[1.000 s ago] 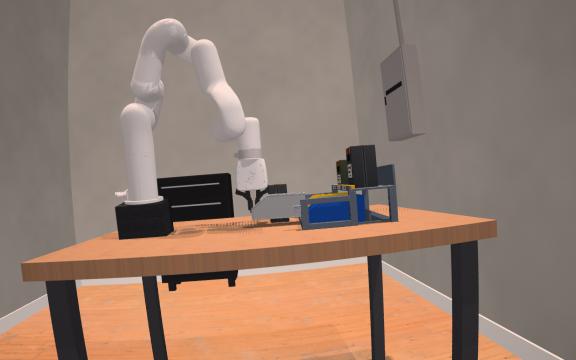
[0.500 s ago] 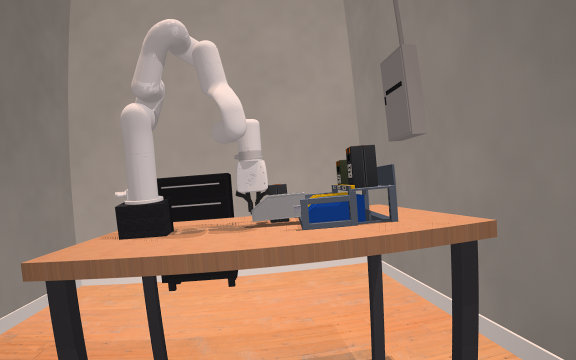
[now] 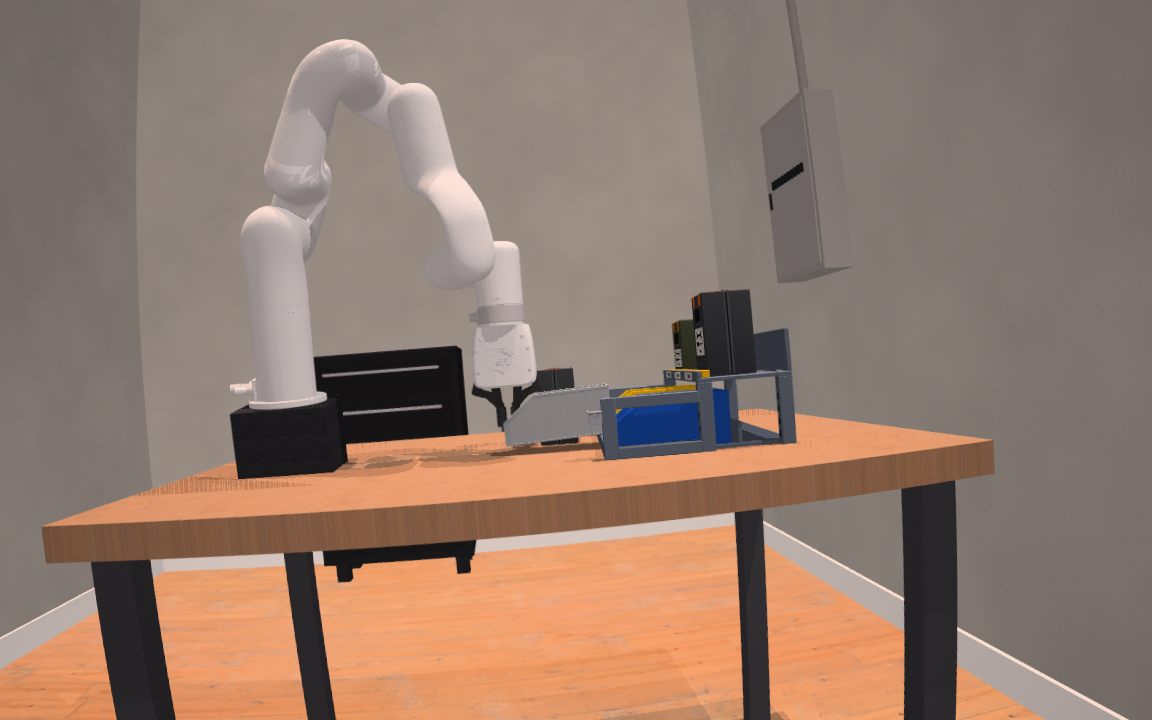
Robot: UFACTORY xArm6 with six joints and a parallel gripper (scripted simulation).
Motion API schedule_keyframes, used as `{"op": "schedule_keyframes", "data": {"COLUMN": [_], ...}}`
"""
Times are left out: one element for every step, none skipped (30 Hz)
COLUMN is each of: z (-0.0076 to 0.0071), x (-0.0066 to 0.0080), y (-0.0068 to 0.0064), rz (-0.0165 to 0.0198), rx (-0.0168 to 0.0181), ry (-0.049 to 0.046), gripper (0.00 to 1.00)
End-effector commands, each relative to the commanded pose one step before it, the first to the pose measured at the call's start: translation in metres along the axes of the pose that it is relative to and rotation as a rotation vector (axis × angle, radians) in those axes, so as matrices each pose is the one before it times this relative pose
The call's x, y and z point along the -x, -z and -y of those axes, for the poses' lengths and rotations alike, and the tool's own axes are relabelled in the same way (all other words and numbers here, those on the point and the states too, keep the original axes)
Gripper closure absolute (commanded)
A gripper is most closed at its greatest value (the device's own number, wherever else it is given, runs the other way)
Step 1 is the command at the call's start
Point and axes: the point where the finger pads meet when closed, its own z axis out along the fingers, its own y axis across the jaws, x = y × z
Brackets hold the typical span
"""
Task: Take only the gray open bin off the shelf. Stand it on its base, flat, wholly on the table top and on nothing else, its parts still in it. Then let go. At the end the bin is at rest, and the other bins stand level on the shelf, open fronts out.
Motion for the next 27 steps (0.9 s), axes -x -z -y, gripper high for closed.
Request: {"op": "schedule_keyframes", "data": {"z": [-0.00091,0.00000,0.00000,0.00000,0.00000,0.00000,0.00000,0.00000,0.00000,0.00000,0.00000,0.00000,0.00000,0.00006,0.00001,0.00001,0.00001,0.00001,0.00000,0.00000,0.00000,0.00000,0.00000,0.00000,0.00000,0.00000,0.00000], "x": [-0.00011,0.00000,0.00000,0.00000,0.00000,0.00000,0.00000,0.00000,0.00000,0.00000,0.00000,0.00000,0.00000,0.00001,0.00001,0.00001,0.00001,0.00001,0.00000,0.00000,0.00000,0.00000,0.00000,0.00000,0.00000,0.00000,0.00000], "y": [-0.00555,0.00000,0.00000,0.00000,0.00000,0.00000,0.00000,0.00000,0.00000,0.00000,0.00000,0.00000,0.00000,-0.00150,-0.00152,-0.00152,-0.00152,-0.00152,0.00000,0.00000,0.00000,0.00000,0.00000,0.00000,0.00000,0.00000,0.00000], "rz": [-0.00019,0.00000,0.00000,0.00000,0.00000,0.00000,0.00000,0.00000,0.00000,0.00000,0.00000,0.00000,0.00000,-0.00002,0.00001,0.00001,0.00001,0.00001,0.00000,0.00000,0.00000,0.00000,0.00000,0.00000,0.00000,0.00000,0.00000], "rx": [0.00232,0.00000,0.00000,0.00000,0.00000,0.00000,0.00000,0.00000,0.00000,0.00000,0.00000,0.00000,0.00000,-0.00012,0.00003,0.00003,0.00003,0.00003,0.00000,0.00000,0.00000,0.00000,0.00000,0.00000,0.00000,0.00000,0.00000], "ry": [-0.00009,0.00000,0.00000,0.00000,0.00000,0.00000,0.00000,0.00000,0.00000,0.00000,0.00000,0.00000,0.00000,0.00001,0.00000,0.00000,0.00000,0.00000,0.00000,0.00000,0.00000,0.00000,0.00000,0.00000,0.00000,0.00000,0.00000], "gripper": [1.00,1.00,1.00,1.00,1.00,1.00,1.00,1.00,1.00,1.00,1.00,1.00,1.00,1.00,1.00,1.00,1.00,1.00,1.00,1.00,1.00,1.00,1.00,1.00,1.00,1.00,1.00]}}
